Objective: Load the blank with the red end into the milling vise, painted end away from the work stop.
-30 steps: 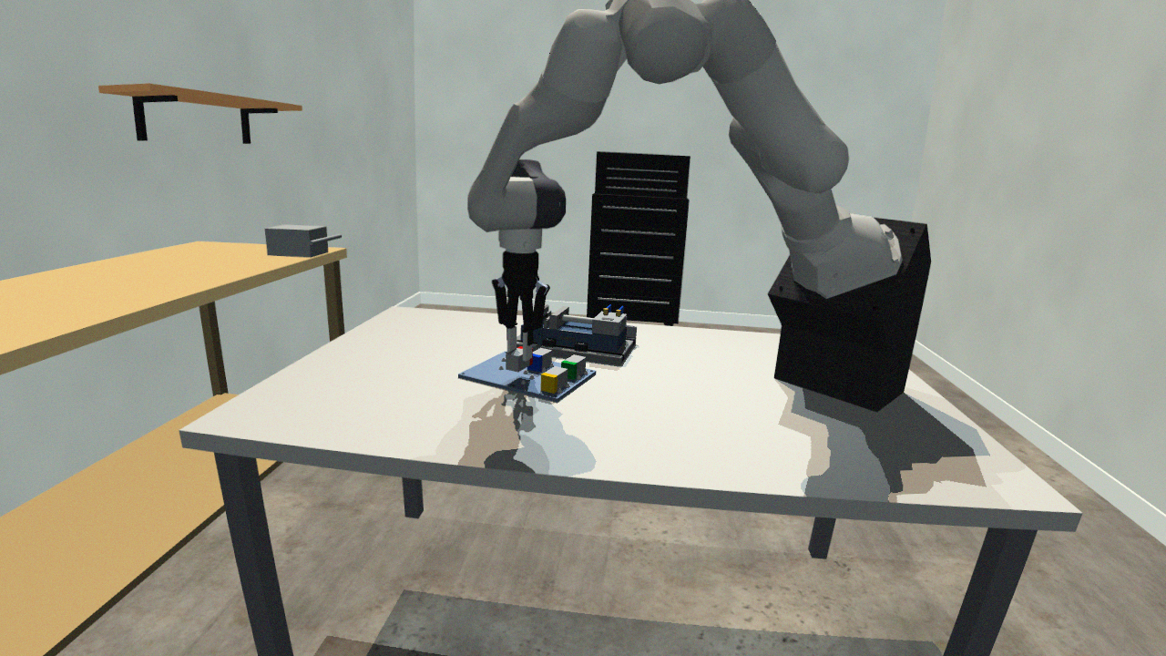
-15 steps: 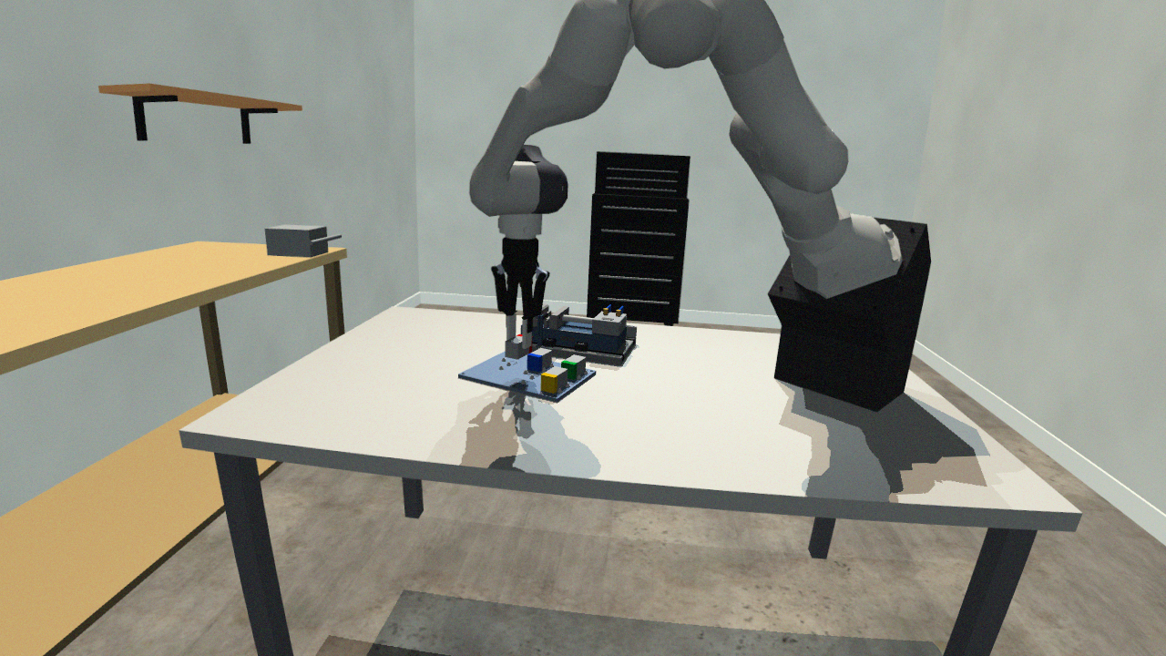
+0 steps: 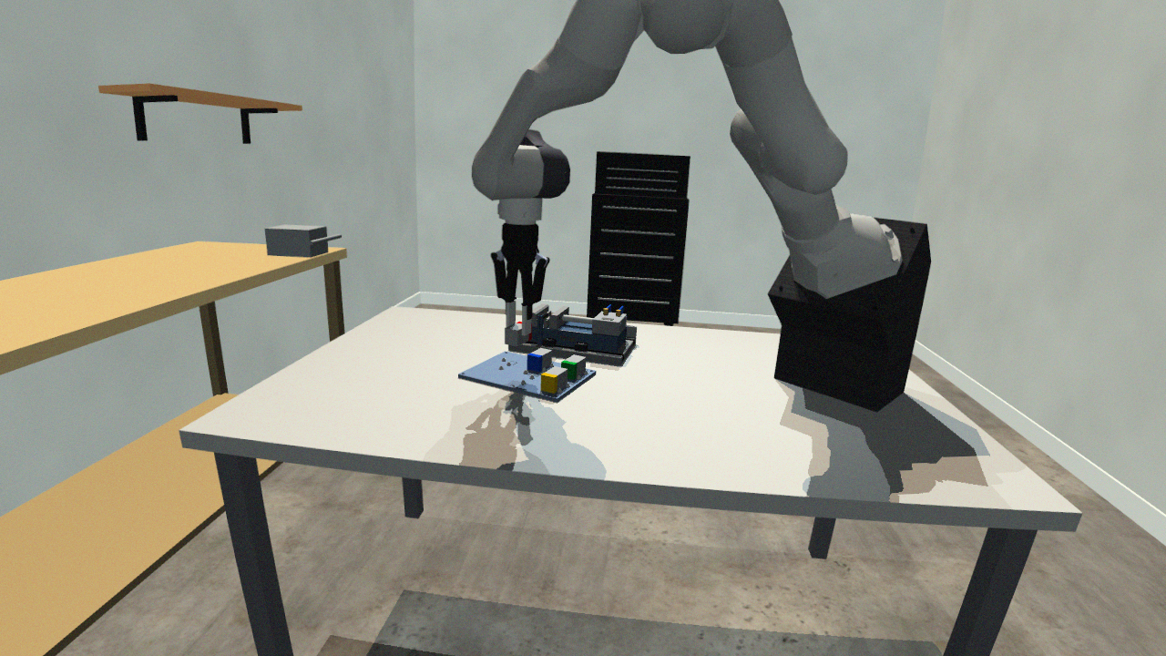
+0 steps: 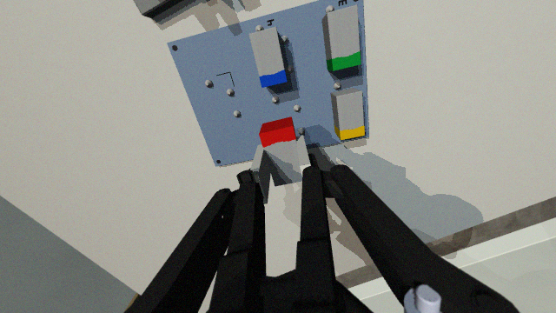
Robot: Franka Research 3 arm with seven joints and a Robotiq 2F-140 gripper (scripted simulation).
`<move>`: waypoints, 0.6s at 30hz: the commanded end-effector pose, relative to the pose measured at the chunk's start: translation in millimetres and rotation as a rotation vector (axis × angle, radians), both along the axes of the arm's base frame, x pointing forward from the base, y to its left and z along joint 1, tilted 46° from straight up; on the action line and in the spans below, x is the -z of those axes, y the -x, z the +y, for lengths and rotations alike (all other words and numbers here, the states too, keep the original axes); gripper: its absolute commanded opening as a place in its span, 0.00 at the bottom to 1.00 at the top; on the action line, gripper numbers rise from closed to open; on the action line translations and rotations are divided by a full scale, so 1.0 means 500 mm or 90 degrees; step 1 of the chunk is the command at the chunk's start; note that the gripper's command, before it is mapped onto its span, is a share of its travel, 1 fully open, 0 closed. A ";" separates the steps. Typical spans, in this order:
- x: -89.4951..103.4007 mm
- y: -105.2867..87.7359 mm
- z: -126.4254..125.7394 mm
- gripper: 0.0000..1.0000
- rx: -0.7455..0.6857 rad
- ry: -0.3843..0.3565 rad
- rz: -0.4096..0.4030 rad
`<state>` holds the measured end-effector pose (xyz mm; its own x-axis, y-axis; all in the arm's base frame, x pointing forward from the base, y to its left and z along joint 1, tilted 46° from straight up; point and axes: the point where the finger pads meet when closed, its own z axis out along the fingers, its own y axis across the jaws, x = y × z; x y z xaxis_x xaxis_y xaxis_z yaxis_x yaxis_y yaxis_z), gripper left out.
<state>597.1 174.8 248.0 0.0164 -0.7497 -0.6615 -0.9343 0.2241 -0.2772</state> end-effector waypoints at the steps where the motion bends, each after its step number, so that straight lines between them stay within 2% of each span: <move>1: 0.001 0.003 -0.002 0.00 0.008 -0.004 0.011; 3: 0.001 0.003 -0.002 0.00 0.008 -0.004 0.011; 8: -0.059 0.034 -0.058 0.00 0.008 -0.004 0.011; 18: -0.059 0.034 -0.058 0.00 0.008 -0.004 0.011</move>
<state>582.2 144.8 278.1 0.0188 -0.7506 -0.6605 -0.9330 0.2242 -0.2814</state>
